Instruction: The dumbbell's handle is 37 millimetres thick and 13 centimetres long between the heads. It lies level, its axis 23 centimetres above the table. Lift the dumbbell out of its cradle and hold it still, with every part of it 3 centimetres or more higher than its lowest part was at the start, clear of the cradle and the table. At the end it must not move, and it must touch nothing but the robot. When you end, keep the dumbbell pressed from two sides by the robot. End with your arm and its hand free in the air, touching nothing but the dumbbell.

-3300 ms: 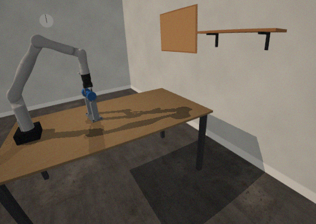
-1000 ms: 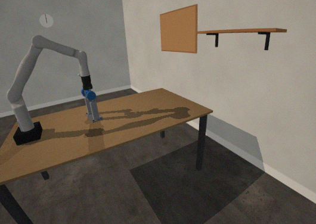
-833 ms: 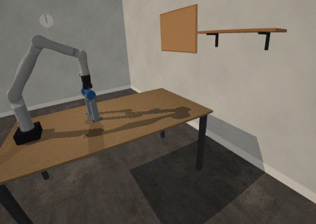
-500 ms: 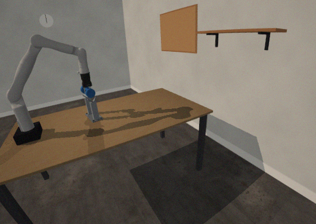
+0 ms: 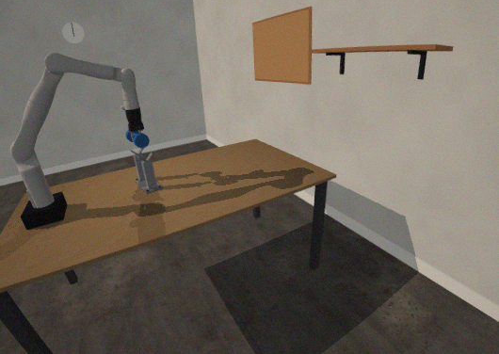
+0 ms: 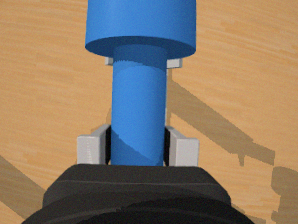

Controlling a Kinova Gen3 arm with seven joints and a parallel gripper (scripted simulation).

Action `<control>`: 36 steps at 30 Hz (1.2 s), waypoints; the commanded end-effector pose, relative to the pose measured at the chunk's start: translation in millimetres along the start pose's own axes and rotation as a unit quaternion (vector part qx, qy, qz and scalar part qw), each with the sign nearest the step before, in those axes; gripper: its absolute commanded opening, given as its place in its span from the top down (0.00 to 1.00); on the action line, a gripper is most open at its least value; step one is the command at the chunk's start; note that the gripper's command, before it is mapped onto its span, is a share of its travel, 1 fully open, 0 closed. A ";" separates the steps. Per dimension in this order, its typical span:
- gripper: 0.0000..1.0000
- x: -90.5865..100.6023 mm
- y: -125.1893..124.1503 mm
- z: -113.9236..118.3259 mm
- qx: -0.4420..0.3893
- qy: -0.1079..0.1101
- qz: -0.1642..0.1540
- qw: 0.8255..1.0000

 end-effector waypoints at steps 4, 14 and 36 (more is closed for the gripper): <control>1.00 16.1 -0.1 1.4 0.000 0.004 0.000 1.000; 1.00 33.2 -0.2 2.5 0.000 0.004 0.000 1.000; 1.00 45.4 -0.2 2.7 0.001 0.004 0.000 1.000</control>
Point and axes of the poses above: the point where the finger pads meet when closed, its own x axis back along the fingers, its own z axis across the jaws, y = z × x, the point moved 10 cm from there along x, back along the fingers
